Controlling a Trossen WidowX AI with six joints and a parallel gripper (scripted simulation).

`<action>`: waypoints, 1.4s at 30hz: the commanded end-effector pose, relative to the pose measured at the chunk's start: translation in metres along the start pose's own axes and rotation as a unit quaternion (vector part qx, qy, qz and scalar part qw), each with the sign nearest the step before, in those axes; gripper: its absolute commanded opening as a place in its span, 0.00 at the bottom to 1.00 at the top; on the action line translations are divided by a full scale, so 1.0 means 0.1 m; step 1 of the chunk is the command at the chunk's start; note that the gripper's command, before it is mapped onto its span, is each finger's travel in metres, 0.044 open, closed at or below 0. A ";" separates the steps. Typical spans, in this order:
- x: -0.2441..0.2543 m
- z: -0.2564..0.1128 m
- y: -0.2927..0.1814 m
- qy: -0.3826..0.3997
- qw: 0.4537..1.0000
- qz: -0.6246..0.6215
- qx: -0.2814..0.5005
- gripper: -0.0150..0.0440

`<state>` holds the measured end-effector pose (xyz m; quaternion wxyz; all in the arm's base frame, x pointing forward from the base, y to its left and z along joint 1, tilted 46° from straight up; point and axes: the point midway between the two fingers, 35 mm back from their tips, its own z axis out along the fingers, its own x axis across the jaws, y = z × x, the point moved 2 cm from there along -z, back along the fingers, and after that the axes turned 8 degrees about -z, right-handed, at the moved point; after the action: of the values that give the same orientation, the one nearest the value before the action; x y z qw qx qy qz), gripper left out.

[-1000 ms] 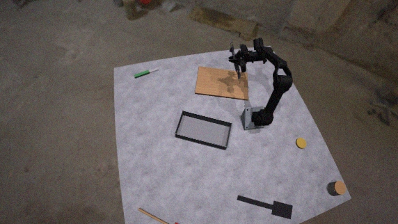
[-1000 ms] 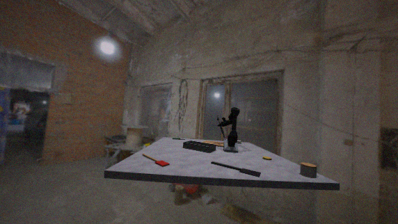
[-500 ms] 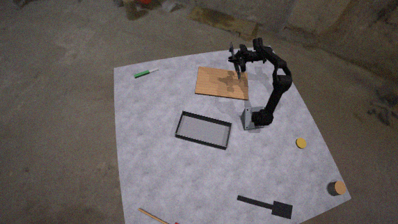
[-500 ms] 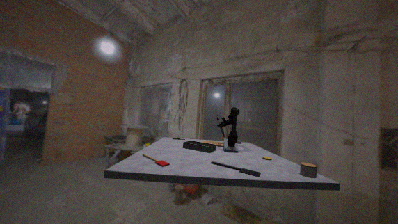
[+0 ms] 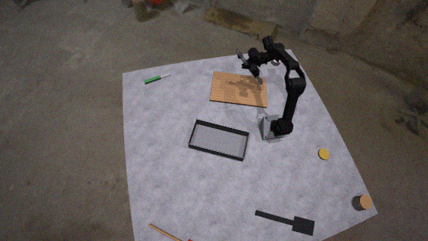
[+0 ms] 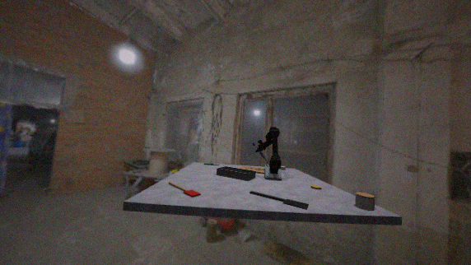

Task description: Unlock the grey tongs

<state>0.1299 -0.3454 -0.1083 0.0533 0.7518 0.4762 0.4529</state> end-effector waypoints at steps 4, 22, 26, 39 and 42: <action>-0.02 0.12 0.00 0.011 0.996 0.005 0.084 0.00; 0.04 0.32 -0.02 0.036 0.953 -0.002 0.300 0.00; 0.06 0.35 -0.02 0.041 0.937 -0.008 0.347 0.00; 0.11 0.37 0.00 0.048 0.906 -0.019 0.421 0.00; 0.11 0.37 -0.01 0.048 0.906 -0.019 0.421 0.00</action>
<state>0.1587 -0.3233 -0.1234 -0.2789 0.6727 0.6384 0.2492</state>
